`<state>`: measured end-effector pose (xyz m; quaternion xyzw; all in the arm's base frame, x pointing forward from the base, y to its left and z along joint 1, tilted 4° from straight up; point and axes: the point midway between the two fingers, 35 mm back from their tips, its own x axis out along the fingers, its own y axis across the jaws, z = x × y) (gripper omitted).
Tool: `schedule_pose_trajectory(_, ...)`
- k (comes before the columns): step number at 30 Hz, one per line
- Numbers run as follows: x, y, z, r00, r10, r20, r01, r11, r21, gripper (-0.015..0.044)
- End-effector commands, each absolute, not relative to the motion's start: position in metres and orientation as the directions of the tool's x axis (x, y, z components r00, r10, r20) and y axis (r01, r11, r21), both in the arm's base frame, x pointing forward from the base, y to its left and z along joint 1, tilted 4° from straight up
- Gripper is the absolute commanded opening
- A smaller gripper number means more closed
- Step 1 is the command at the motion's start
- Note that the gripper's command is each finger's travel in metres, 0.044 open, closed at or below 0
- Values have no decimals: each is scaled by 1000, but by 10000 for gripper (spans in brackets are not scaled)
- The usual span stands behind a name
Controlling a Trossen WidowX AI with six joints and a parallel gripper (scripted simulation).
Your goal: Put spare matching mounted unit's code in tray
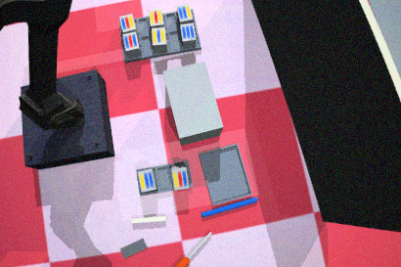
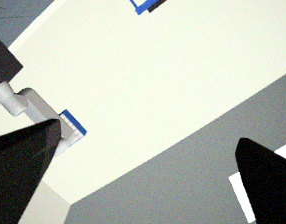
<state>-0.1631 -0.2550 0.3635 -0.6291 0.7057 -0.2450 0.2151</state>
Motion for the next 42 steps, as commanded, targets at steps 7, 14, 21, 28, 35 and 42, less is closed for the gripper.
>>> schedule_pose_trajectory(7,-64,-349,324,228,-938,-261,-242,205,-948,440)
schedule_pose_trajectory(14,35,-373,291,445,-784,-433,-62,455,-888,440)
schedule_pose_trajectory(21,102,-370,269,541,-643,-541,-21,633,-774,440)
schedule_pose_trajectory(28,191,-339,244,593,-446,-670,-28,821,-571,440)
schedule_pose_trajectory(35,274,-284,210,538,-210,-817,-61,956,-286,440)
schedule_pose_trajectory(42,336,-205,179,379,-30,-925,-79,995,-64,440)
